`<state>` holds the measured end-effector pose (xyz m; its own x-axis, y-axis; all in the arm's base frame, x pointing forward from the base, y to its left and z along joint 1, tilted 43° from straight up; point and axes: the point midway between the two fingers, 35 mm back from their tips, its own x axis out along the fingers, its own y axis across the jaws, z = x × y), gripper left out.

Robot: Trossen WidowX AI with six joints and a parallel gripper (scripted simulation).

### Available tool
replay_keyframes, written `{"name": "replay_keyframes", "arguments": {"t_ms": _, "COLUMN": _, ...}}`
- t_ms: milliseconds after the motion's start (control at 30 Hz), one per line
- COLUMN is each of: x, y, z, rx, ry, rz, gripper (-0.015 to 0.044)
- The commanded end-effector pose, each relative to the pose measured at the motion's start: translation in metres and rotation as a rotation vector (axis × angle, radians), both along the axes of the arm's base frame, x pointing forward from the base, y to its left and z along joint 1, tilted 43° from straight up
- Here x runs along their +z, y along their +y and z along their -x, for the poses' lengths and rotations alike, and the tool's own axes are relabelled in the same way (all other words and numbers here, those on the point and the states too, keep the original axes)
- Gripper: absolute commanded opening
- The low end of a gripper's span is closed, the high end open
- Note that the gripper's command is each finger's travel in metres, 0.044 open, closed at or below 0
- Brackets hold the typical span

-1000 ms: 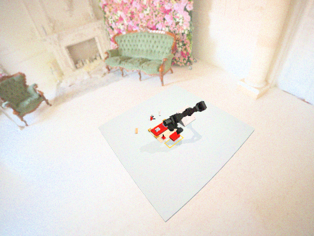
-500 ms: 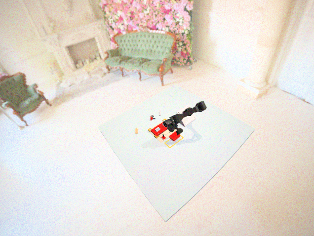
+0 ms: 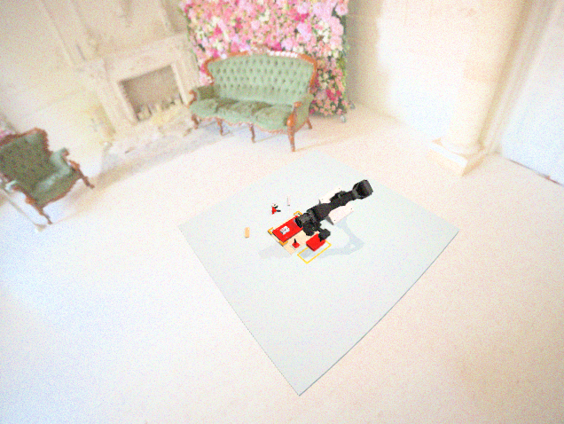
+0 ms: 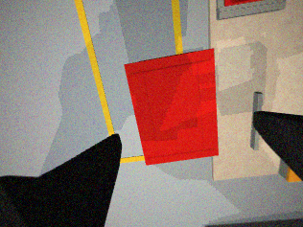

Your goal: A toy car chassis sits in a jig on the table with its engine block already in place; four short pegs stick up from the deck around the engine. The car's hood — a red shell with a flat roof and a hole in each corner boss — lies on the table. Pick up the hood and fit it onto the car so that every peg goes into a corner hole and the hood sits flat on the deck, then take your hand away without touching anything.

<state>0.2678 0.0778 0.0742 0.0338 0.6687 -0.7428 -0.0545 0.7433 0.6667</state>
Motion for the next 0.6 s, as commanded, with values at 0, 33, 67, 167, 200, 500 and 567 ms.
{"name": "replay_keyframes", "arguments": {"t_ms": 0, "x": -0.0034, "y": 0.0030, "z": 0.0006, "rx": -0.002, "ry": 0.010, "rz": -0.006, "gripper": 0.0440}}
{"name": "replay_keyframes", "arguments": {"t_ms": 33, "x": -0.0038, "y": 0.0035, "z": 0.0006, "rx": -0.002, "ry": 0.010, "rz": -0.006, "gripper": 0.0440}}
{"name": "replay_keyframes", "arguments": {"t_ms": 67, "x": -0.0043, "y": 0.0039, "z": 0.0006, "rx": -0.002, "ry": 0.010, "rz": -0.006, "gripper": 0.0440}}
{"name": "replay_keyframes", "arguments": {"t_ms": 167, "x": -0.0056, "y": 0.0051, "z": 0.0005, "rx": -0.002, "ry": 0.010, "rz": -0.006, "gripper": 0.0440}}
{"name": "replay_keyframes", "arguments": {"t_ms": 200, "x": -0.0060, "y": 0.0055, "z": 0.0004, "rx": -0.002, "ry": 0.010, "rz": -0.006, "gripper": 0.0440}}
{"name": "replay_keyframes", "arguments": {"t_ms": 500, "x": -0.0099, "y": 0.0094, "z": 0.0003, "rx": -0.002, "ry": 0.010, "rz": -0.007, "gripper": 0.0440}}
{"name": "replay_keyframes", "arguments": {"t_ms": 567, "x": -0.0108, "y": 0.0102, "z": 0.0002, "rx": -0.002, "ry": 0.010, "rz": -0.007, "gripper": 0.0440}}
